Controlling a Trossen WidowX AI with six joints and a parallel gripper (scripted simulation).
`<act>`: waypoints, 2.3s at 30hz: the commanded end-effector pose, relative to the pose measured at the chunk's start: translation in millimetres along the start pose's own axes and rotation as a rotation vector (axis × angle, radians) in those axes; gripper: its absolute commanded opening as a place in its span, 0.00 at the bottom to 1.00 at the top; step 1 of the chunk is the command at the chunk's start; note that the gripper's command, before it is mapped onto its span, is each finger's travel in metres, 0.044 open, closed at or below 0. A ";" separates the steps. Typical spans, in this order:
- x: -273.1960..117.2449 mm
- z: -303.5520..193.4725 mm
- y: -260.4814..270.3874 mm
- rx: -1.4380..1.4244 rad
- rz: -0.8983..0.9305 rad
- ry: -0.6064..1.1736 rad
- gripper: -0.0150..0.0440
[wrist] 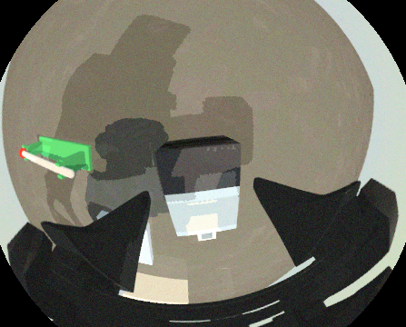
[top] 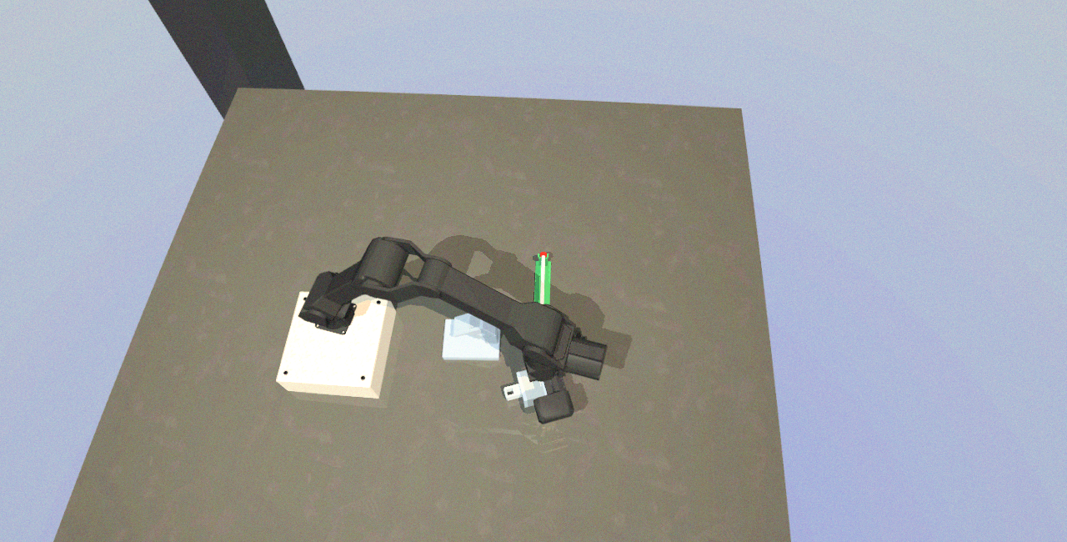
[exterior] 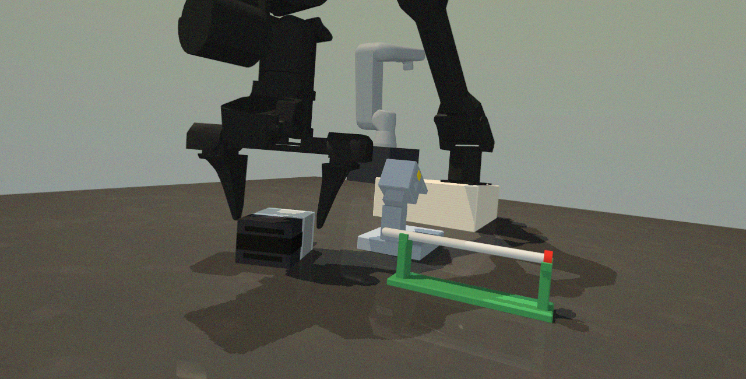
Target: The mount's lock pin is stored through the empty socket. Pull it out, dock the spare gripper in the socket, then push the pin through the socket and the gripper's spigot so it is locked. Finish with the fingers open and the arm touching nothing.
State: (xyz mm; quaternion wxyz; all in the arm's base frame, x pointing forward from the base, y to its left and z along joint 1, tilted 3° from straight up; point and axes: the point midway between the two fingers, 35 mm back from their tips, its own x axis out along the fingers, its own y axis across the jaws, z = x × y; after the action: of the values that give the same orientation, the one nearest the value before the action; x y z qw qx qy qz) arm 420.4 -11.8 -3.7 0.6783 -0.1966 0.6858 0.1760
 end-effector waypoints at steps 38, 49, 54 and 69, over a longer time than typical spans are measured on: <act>18.9 -2.7 0.5 -0.002 -0.001 0.008 0.38; -20.3 -2.8 0.7 -0.002 -0.001 0.008 0.25; -12.7 -3.9 1.7 -0.065 0.005 0.011 0.25; -13.9 -6.9 2.4 -0.434 0.005 0.010 0.25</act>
State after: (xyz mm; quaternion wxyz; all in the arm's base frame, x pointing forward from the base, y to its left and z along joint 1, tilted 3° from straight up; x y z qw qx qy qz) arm 413.2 -12.3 7.4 0.6279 -0.3084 0.6512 0.2942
